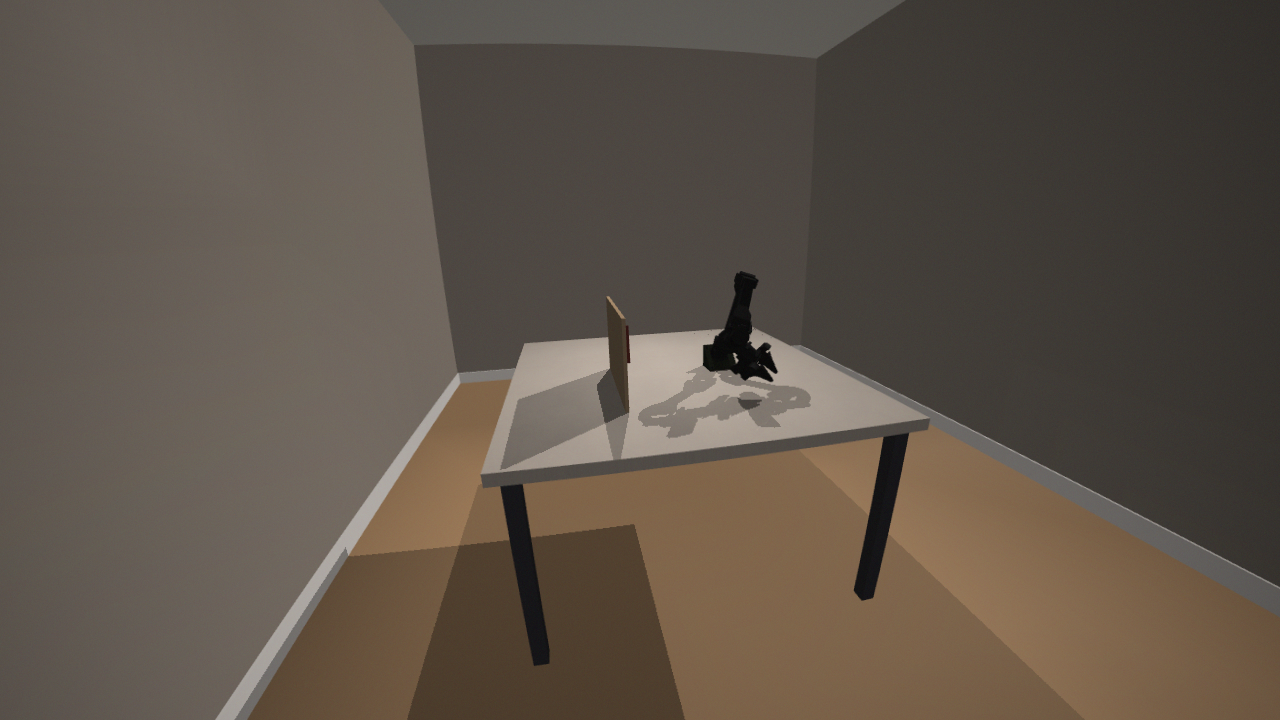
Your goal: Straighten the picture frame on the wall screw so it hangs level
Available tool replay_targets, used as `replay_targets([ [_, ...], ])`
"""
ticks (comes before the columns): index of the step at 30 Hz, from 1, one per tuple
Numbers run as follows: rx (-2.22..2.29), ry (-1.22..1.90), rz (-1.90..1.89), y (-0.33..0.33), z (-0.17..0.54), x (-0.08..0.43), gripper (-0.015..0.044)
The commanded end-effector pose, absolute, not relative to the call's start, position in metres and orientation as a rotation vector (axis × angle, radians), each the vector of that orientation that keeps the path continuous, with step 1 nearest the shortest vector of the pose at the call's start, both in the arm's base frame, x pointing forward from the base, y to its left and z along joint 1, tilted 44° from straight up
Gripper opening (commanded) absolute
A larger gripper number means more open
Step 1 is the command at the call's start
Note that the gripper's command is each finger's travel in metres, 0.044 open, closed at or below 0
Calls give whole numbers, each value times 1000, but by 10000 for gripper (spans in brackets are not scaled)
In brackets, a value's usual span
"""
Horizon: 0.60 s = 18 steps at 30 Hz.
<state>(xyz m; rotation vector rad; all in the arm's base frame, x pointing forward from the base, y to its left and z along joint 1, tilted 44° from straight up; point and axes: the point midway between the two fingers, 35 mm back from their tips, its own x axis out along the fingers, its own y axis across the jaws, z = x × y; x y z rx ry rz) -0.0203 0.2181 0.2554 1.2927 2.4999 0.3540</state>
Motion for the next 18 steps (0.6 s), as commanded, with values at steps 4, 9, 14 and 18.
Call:
replay_targets([
  [4, 1733, 2157, 298, 209, 247, 54, 260],
  [9, 2010, 1858, 248, 187, 242, 106, 260],
  [14, 2243, 1526, 193, 152, 237, 150, 260],
  [18, 2394, 1242, 148, 116, 233, 178, 260],
])
